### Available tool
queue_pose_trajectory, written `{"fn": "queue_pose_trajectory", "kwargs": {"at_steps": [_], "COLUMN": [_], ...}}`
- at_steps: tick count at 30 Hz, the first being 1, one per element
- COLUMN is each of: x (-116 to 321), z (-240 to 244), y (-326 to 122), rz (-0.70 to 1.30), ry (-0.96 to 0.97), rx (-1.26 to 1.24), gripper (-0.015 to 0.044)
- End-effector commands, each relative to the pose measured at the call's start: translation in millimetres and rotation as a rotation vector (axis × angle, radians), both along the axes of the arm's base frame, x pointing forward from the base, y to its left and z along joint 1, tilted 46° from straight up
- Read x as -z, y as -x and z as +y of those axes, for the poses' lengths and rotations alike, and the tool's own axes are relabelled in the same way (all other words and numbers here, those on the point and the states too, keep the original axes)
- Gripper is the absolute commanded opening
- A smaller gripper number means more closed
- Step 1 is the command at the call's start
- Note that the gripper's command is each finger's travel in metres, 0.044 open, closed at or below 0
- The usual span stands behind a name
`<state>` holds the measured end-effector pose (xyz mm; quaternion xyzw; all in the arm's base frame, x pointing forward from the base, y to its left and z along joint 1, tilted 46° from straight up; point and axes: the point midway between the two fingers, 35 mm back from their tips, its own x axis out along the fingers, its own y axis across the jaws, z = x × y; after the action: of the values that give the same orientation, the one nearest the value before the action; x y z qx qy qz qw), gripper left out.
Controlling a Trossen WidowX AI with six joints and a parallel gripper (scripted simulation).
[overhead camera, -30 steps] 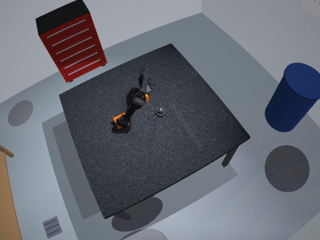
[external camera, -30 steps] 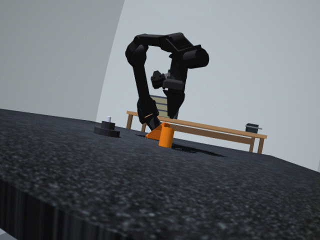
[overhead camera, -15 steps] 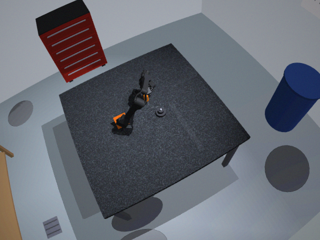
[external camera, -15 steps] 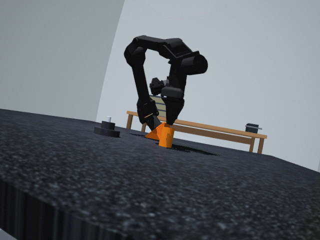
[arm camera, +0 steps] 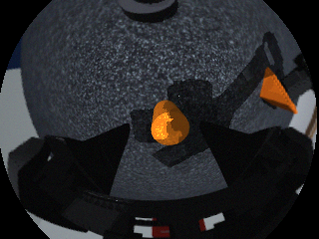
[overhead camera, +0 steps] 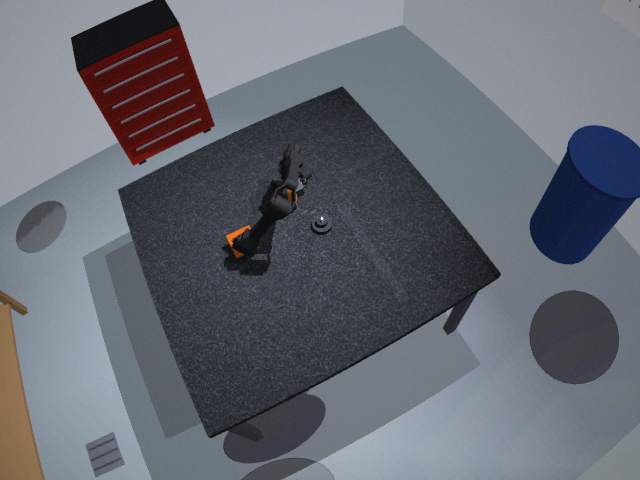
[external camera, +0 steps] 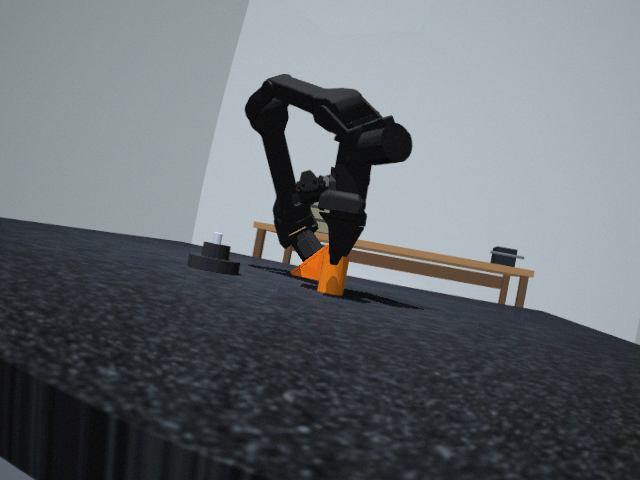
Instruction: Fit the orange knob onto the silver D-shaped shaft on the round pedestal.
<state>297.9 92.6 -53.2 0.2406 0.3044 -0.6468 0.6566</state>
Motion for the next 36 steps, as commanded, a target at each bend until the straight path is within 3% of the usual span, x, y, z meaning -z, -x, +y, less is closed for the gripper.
{"fn": "queue_pose_trajectory", "kwargs": {"at_steps": [1, 20, 30, 36], "x": [6, 24, 24, 24], "z": [-7, -28, -28, -28], "y": [2, 5, 5, 5], "rz": [0.011, 0.011, 0.011, 0.011], "ry": [0.008, 0.011, 0.011, 0.011], "rx": [-0.002, -0.002, -0.002, -0.002], "gripper": [0.044, 0.044, 0.0177, 0.0137]}}
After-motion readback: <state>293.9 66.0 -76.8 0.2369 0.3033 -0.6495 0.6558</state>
